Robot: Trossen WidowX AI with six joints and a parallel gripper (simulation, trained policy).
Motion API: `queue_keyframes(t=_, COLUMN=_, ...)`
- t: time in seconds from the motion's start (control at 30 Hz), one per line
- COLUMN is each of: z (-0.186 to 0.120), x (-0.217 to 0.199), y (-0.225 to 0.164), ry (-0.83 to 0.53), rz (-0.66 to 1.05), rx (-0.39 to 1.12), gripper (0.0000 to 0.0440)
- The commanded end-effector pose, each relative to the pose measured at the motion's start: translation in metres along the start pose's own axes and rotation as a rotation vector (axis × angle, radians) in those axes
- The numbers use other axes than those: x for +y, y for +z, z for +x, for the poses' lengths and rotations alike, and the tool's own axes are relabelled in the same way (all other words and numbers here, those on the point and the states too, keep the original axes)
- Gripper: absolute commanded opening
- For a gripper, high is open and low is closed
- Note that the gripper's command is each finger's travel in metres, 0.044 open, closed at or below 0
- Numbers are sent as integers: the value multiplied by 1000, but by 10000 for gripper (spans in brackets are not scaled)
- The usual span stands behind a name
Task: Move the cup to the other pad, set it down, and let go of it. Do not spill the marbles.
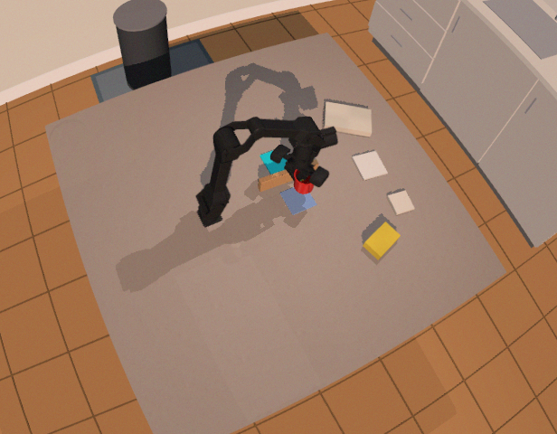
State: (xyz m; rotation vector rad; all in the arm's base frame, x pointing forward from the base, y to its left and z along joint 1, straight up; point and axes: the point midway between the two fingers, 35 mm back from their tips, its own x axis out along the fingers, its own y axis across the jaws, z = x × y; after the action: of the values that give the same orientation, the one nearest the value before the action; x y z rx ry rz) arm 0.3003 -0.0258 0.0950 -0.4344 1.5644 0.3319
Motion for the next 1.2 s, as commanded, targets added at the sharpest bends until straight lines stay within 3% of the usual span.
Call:
queue_keyframes(t=0.0, z=-8, x=5, y=7, ry=-2, rz=-11, rx=-16, gripper=0)
queue_keyframes(t=0.6, z=-36, x=46, y=47, ry=-24, rz=-90, rx=-106, gripper=0)
queue_keyframes(t=1.17, z=-36, x=100, y=77, ry=-32, rz=-158, rx=-171, gripper=0)
